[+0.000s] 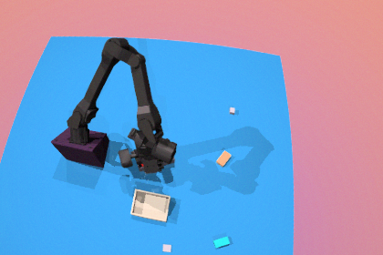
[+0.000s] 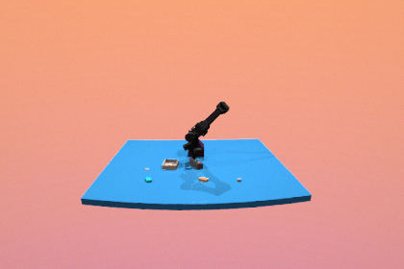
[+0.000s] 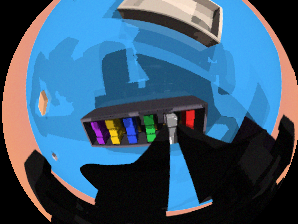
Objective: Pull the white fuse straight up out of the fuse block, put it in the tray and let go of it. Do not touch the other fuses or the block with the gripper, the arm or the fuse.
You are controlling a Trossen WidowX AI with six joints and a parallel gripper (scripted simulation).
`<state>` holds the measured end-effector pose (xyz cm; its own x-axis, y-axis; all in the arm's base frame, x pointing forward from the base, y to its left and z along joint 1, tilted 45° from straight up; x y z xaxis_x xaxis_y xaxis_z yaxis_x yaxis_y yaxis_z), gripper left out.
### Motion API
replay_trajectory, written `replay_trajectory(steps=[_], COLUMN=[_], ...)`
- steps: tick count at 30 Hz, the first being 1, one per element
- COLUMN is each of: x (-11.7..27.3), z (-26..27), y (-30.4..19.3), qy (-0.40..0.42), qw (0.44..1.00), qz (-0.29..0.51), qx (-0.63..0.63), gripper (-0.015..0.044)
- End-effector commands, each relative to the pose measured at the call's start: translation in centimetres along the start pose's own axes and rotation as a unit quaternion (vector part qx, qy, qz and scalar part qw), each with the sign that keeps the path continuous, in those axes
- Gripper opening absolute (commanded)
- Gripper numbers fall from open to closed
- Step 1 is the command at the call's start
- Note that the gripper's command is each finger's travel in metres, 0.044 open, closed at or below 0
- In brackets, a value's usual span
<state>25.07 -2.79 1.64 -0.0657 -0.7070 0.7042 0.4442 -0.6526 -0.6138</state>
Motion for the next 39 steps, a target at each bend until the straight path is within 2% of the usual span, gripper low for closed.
replay_trajectory(steps=[1, 39], x=[0.3, 2.2], z=[0.1, 0.1], y=[0.1, 0.1], qy=[0.000, 0.000], qw=[1.000, 1.000], qz=[-0.002, -0.002], qx=[0.003, 0.001], gripper=[0.0000, 0.0000])
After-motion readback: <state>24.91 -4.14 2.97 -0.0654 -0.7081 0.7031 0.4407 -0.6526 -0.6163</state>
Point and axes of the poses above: the point midway between the two fingers, 35 mm back from their tips, its own x axis back along the fingers, its own z axis across the jaws, y = z × x, the point moved 8 cm from there along x, back along the fingers, and after that the axes turned 4 degrees about x, right-handed, at the moved point
